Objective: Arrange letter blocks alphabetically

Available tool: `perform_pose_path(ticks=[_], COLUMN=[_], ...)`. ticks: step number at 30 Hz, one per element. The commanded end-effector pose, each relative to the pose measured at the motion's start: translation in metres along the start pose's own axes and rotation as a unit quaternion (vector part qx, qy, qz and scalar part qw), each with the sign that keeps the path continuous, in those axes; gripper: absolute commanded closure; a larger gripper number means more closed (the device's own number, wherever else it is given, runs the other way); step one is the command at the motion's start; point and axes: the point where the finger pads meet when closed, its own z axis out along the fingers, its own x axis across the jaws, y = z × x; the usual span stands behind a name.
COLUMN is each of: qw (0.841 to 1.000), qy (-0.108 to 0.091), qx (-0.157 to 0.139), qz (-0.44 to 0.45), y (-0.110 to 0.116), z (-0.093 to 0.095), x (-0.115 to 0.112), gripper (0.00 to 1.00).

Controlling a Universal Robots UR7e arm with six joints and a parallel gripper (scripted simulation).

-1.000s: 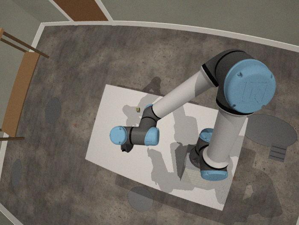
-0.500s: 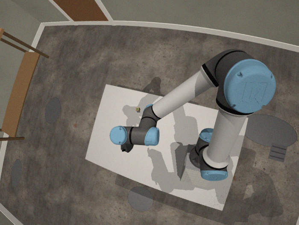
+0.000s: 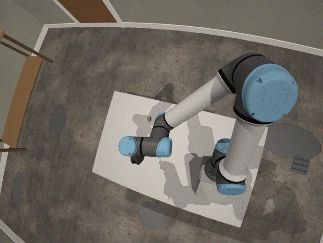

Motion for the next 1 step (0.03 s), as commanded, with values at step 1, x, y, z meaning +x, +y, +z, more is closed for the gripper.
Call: perform_pose_path(ticks=[1], qw=[1.000], qy=[0.001], qx=[0.001], qz=[0.001], y=[0.0001], z=[-0.0008], x=[0.0007], gripper=[0.00])
